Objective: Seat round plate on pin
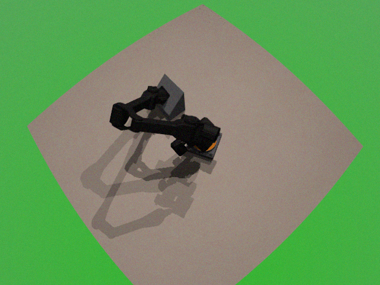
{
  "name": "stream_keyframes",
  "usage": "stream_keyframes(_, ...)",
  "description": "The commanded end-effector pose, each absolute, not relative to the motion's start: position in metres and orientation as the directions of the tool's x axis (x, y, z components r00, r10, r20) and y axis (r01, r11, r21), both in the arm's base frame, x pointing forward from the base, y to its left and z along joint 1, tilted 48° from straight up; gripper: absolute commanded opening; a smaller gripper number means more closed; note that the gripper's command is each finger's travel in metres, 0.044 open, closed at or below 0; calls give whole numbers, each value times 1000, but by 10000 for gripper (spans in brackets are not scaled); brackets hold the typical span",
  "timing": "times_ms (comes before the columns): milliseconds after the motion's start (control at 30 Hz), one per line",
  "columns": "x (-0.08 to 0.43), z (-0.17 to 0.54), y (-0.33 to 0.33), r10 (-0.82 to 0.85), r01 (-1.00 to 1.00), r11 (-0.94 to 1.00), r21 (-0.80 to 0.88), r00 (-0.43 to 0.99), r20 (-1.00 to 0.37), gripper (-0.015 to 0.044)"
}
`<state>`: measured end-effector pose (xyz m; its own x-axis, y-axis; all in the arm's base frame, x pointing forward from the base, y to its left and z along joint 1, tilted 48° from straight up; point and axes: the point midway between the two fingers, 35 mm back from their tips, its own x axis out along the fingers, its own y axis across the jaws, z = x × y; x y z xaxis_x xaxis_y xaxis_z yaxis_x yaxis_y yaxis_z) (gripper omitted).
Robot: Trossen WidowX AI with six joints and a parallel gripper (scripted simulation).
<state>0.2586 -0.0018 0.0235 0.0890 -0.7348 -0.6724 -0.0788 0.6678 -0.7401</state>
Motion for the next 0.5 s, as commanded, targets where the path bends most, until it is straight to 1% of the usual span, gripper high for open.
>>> stream_keyframes(0,266,26,-2,-737,-75,665,-743,94,-670,0)
stream_keyframes(467,277,26,0,-737,-74,666,-743,95,-670,0)
